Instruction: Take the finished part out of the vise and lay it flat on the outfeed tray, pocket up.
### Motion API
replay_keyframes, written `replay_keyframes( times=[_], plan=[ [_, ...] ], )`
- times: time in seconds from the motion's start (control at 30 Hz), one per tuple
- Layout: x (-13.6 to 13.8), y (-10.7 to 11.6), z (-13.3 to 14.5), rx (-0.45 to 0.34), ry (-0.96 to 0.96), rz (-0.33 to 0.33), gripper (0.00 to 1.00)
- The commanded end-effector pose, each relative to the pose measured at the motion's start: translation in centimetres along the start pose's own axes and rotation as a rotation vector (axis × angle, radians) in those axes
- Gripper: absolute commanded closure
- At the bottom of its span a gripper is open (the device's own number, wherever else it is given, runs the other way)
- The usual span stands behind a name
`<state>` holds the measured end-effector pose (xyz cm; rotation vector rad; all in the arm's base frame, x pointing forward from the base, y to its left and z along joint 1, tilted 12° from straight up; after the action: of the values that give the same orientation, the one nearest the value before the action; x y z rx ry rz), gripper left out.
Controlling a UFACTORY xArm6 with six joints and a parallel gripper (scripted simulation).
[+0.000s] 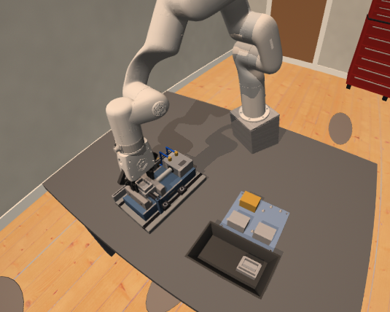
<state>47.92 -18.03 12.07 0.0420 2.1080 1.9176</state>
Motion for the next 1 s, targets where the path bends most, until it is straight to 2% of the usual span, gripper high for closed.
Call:
replay_keyframes(
  times=[0.0,0.97],
  plan=[
    [-0.15,0.11,-0.02,0.001,0.0,-0.004,0.31],
    [-0.15,-0.54,-0.02,0.001,0.0,-0.004,0.31]
  ],
)
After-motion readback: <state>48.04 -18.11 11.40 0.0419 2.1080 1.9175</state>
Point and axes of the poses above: the point where the finger pads meet when closed, its own y axis back along the fingers, its own x axis across the jaws, z = x × y, the point moved 4 cm from there along y, back along the fingers, and after that the axes turned 4 degrees about -y, right-handed, at the moved point
